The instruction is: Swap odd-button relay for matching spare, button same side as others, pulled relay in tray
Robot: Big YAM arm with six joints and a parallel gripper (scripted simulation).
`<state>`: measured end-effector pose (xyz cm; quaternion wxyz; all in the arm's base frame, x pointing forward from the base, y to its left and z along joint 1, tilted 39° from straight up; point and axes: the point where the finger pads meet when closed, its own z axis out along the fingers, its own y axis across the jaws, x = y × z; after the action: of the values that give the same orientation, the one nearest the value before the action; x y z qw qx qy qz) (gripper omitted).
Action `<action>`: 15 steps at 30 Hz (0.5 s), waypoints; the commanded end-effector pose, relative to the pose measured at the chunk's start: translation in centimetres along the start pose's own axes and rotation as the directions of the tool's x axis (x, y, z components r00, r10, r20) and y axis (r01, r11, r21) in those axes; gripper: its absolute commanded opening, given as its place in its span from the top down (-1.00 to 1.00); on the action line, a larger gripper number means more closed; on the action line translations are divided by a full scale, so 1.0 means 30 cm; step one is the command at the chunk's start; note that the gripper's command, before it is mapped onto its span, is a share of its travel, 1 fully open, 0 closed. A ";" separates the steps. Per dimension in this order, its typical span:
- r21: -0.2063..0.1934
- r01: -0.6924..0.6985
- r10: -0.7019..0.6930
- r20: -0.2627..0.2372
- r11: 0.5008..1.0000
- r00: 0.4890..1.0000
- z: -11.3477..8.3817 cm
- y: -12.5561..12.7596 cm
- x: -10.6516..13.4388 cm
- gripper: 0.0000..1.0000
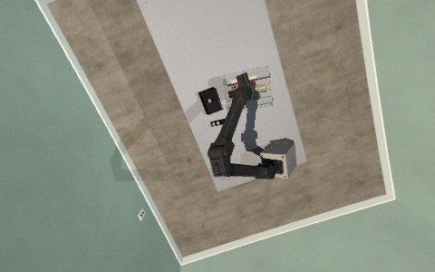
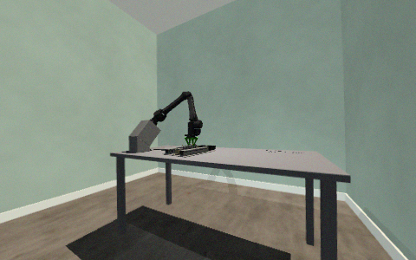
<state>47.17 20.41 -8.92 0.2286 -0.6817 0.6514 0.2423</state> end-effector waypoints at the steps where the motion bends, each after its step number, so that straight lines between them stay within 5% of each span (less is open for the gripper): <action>1: 0.043 0.004 -0.004 0.008 0.999 1.000 -0.102 -0.049 0.007 -0.17; 15: 0.035 -0.002 0.002 0.008 0.999 1.000 -0.173 -0.035 0.016 -0.17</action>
<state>47.47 18.38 -6.47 0.2312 -0.6804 0.6525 0.2406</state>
